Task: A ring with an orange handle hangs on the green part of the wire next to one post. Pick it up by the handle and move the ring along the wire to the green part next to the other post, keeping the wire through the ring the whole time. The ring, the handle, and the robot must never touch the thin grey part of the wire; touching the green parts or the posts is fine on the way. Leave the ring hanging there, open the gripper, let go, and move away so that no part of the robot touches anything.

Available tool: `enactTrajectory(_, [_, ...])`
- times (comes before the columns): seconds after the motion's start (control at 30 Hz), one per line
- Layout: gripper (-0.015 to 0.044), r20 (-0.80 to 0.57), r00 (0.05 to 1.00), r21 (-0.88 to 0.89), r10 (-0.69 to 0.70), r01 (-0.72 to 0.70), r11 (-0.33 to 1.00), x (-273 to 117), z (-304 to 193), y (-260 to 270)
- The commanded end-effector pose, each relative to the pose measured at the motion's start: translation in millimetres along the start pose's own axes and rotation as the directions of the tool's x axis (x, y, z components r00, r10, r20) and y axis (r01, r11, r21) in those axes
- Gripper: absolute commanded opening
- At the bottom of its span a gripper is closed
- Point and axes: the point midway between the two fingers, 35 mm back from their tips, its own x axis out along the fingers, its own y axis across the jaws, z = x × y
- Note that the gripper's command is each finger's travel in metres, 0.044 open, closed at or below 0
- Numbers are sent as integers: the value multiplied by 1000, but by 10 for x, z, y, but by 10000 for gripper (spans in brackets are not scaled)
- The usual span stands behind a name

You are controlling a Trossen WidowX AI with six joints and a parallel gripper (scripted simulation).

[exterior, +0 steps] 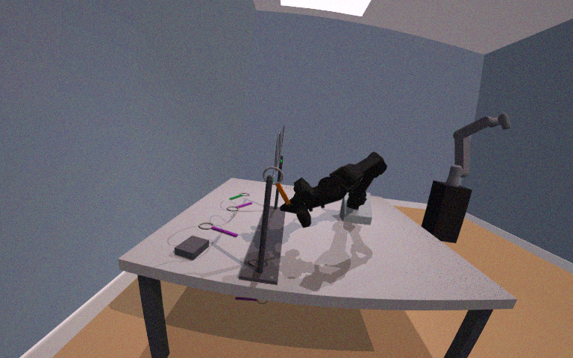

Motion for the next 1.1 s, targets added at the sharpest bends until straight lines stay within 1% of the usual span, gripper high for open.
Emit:
enactTrajectory(0.0, [-150,0,999,-82,-51,51,995,8,-11,-153])
enactTrajectory(0.23, [-150,12,992,-213,-125,125,969,-10,20,-377])
enactTrajectory(0.5, [-150,41,975,-377,-217,216,901,-60,105,-655])
enactTrajectory(0.77, [-150,86,950,-527,-300,299,795,-136,237,-908])
enactTrajectory(1.07, [-150,152,913,-670,-380,377,639,-251,438,-1147])
